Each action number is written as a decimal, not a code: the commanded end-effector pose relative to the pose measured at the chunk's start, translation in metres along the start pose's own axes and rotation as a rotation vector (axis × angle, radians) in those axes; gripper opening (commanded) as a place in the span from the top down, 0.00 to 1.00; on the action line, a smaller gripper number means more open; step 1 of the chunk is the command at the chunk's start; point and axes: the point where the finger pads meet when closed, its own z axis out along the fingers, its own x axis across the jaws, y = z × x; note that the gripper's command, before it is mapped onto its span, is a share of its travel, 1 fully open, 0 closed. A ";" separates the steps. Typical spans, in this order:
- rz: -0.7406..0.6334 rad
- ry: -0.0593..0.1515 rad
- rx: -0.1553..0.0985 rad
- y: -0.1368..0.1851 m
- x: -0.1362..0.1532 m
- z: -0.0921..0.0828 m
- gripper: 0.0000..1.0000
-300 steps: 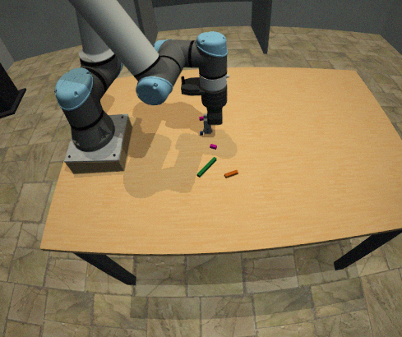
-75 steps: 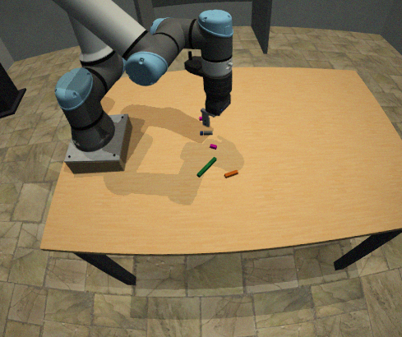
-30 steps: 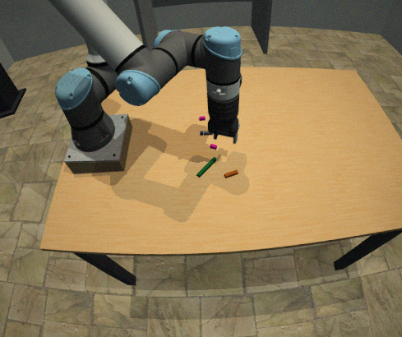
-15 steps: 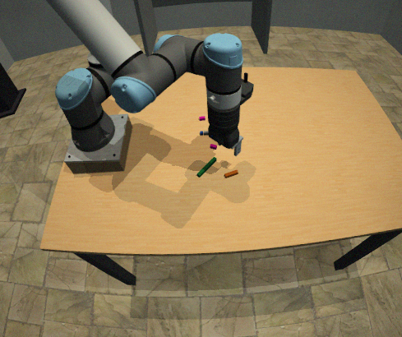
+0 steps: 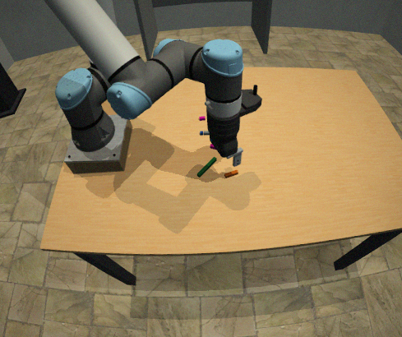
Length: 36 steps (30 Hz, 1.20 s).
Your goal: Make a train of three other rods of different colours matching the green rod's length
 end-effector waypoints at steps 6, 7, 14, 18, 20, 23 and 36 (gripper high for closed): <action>0.124 0.001 0.001 0.005 0.010 0.001 0.00; 0.124 0.001 0.001 0.005 0.010 0.001 0.00; 0.136 0.001 0.001 0.005 0.011 0.001 0.00; 0.136 0.001 0.001 0.005 0.011 0.001 0.46; 0.136 0.001 0.001 0.005 0.011 0.001 0.46; 0.136 0.001 0.001 0.005 0.011 0.001 0.46; 0.136 0.001 0.001 0.005 0.011 0.001 0.46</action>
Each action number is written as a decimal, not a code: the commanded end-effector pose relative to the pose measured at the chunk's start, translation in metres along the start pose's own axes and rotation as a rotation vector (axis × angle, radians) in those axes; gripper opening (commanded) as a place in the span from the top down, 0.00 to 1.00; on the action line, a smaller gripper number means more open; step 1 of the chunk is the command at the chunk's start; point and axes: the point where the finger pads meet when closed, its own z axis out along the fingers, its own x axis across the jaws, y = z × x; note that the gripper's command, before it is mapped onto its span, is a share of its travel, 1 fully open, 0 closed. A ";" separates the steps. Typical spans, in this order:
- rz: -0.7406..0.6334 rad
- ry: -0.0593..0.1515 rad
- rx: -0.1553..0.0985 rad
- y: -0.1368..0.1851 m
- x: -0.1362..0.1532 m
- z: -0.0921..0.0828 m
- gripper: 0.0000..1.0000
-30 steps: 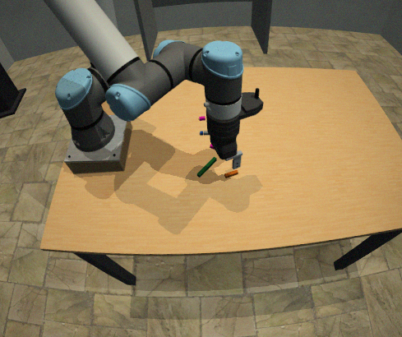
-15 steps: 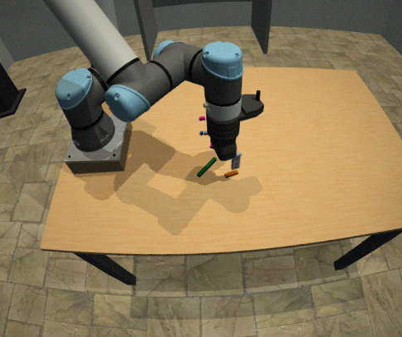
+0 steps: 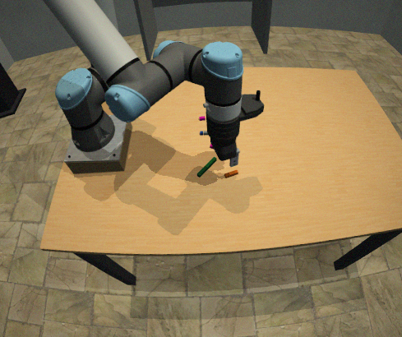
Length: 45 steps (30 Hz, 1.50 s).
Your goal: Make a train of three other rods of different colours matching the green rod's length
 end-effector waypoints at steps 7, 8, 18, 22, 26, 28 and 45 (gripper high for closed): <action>0.000 0.001 0.001 0.000 0.000 0.000 0.46; 0.000 0.001 0.001 0.000 0.000 0.000 0.46; 0.000 0.001 0.001 0.000 0.000 0.000 0.46; 0.000 0.001 0.001 0.000 0.000 0.000 0.46; 0.000 0.001 0.001 0.000 0.000 0.002 0.46; 0.000 0.001 0.001 0.000 0.000 0.003 0.46; 0.000 0.001 0.001 -0.001 0.000 0.022 0.46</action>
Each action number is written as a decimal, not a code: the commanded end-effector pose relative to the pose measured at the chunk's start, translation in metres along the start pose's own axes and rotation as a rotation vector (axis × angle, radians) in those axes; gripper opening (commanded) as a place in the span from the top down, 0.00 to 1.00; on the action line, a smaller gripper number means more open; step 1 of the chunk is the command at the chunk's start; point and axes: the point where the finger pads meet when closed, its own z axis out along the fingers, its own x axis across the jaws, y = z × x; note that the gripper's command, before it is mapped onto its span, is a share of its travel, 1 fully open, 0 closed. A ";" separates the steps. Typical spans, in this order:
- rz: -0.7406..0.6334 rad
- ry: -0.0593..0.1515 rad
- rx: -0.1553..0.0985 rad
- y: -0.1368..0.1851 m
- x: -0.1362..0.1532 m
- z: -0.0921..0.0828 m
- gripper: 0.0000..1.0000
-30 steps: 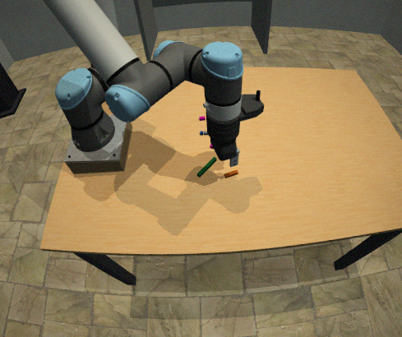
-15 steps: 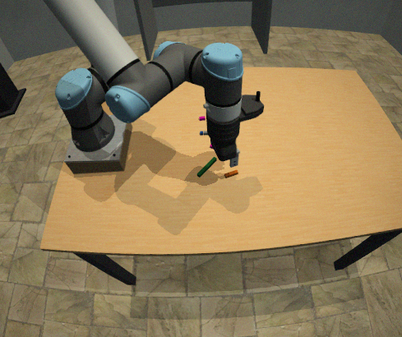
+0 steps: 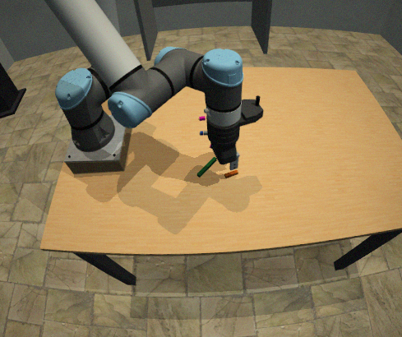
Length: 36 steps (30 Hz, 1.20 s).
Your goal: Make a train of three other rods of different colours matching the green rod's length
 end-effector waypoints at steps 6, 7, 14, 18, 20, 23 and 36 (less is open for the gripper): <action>0.000 0.001 0.001 -0.001 0.000 0.016 0.46; 0.000 0.001 0.001 -0.001 0.000 0.017 0.46; 0.000 0.001 0.001 -0.001 0.000 0.024 0.46; 0.000 0.001 0.001 -0.001 0.000 0.029 0.46; 0.000 0.001 0.001 -0.001 0.000 0.031 0.46; 0.000 0.001 0.001 -0.001 0.000 0.033 0.46; 0.000 0.001 0.001 -0.001 0.000 0.036 0.46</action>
